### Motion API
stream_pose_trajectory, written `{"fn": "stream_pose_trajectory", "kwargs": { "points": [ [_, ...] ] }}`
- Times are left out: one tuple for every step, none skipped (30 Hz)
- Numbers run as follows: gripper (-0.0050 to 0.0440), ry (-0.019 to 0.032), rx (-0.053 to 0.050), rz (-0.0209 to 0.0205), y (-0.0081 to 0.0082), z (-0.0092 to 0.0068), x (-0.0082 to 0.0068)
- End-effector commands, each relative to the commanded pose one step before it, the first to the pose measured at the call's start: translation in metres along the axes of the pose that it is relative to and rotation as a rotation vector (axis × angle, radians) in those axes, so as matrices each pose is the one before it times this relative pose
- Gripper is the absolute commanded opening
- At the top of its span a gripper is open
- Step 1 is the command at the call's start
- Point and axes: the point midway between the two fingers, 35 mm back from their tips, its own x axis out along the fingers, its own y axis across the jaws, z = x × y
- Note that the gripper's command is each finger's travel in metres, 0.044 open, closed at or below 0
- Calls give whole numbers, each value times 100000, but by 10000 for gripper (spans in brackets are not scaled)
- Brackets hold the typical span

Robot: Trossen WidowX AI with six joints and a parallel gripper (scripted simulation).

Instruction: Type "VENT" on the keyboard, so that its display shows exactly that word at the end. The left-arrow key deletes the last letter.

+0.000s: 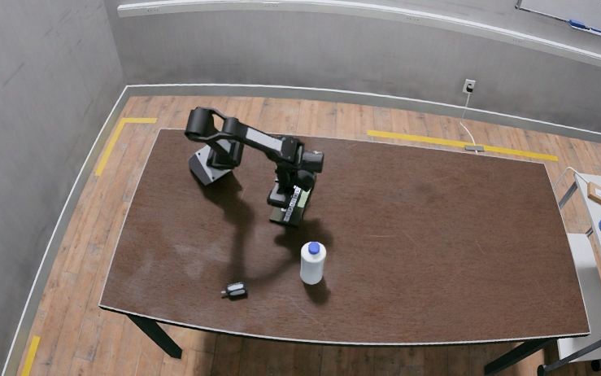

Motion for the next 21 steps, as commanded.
{"fn": "stream_pose_trajectory", "kwargs": {
  "points": [
    [-50, -2111, -268, 1927, -1905, 204, -342],
    [-50, 0, 0, 0, 0, 0, 0],
    [-50, 0, 0, 0, 0, 0, 0],
    [-50, 0, 0, 0, 0, 0, 0],
    [-50, 0, 0, 0, 0, 0, 0],
    [-50, 0, 0, 0, 0, 0, 0],
    [-50, 0, 0, 0, 0, 0, 0],
    [-50, 0, 0, 0, 0, 0, 0],
    [-50, 0, 0, 0, 0, 0, 0],
    [-50, 361, -14, -223, 41, 55, 55],
    [-50, 0, 0, 0, 0, 0, 0],
    [-50, 372, -262, 250, 95, -361, 85],
    [-50, -60, 352, -210, 273, -204, -34],
    [-50, 239, -23, -126, 331, -397, 4],
    [-50, 114, 18, 58, 480, -522, 7],
    [-50, 45, -11, 18, 544, -636, 11],
    [-50, -44, -34, -23, 418, -523, 12],
    [-50, 0, 0, 0, 0, 0, 0],
    [-50, 0, 0, 0, 0, 0, 0],
    [-50, -78, -36, -35, 282, -373, 10],
    [-50, -66, -26, -28, 163, -223, 6]
  ]
}}
